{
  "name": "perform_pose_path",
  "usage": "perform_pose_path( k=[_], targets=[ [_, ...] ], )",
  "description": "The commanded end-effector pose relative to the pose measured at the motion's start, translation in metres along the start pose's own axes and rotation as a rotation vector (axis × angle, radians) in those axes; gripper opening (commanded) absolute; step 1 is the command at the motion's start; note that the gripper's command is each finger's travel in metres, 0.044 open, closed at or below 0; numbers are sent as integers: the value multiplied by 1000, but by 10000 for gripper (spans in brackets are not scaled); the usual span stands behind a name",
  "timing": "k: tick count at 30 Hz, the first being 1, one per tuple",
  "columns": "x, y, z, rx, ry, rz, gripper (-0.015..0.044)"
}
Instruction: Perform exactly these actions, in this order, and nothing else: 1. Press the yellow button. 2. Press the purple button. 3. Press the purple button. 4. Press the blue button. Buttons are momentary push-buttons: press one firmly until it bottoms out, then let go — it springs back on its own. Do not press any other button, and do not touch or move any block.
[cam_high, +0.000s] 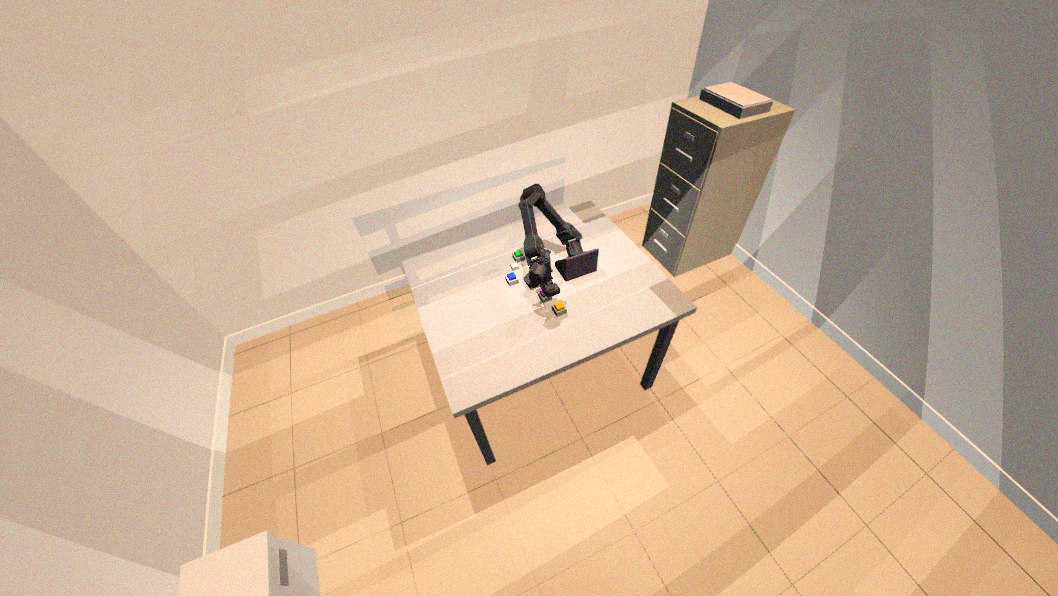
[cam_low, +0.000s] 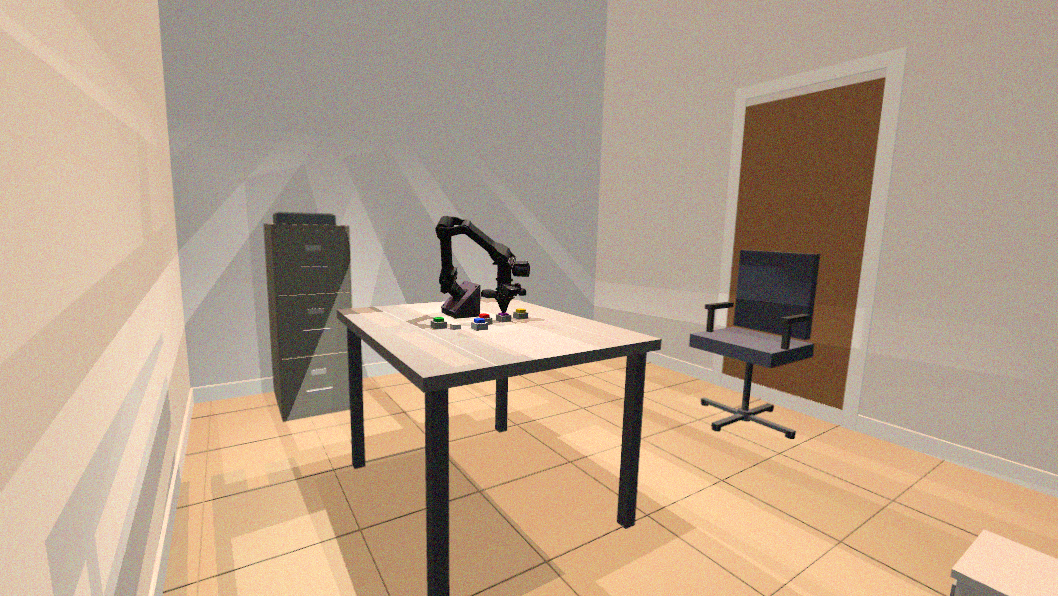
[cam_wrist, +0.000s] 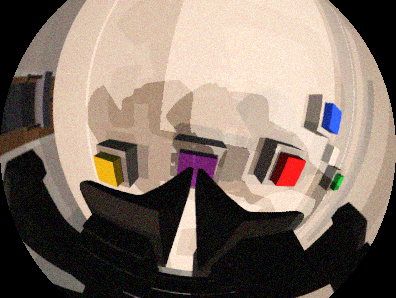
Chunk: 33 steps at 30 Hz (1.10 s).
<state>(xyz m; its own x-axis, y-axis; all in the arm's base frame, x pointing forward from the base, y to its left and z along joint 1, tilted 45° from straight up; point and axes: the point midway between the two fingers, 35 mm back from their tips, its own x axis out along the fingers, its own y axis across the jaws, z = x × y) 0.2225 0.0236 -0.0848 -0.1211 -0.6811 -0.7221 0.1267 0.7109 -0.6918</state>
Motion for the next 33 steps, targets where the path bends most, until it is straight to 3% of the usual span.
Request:
perform_pose_path(
  k=[1, 6, 12, 17, 24, 33],
  targets=[
    [0, 0, 0, -5, -3, -3, 20],
    [-29, 0, 0, -5, -2, -1, 20],
    [-34, 0, 0, -5, -2, -1, 20],
    [-91, 1, 0, -6, -2, 1, 20],
    [-94, -1, 2, -6, -2, 2, 20],
    [-98, -113, 79, -8, -8, 10, 20]
  ],
)
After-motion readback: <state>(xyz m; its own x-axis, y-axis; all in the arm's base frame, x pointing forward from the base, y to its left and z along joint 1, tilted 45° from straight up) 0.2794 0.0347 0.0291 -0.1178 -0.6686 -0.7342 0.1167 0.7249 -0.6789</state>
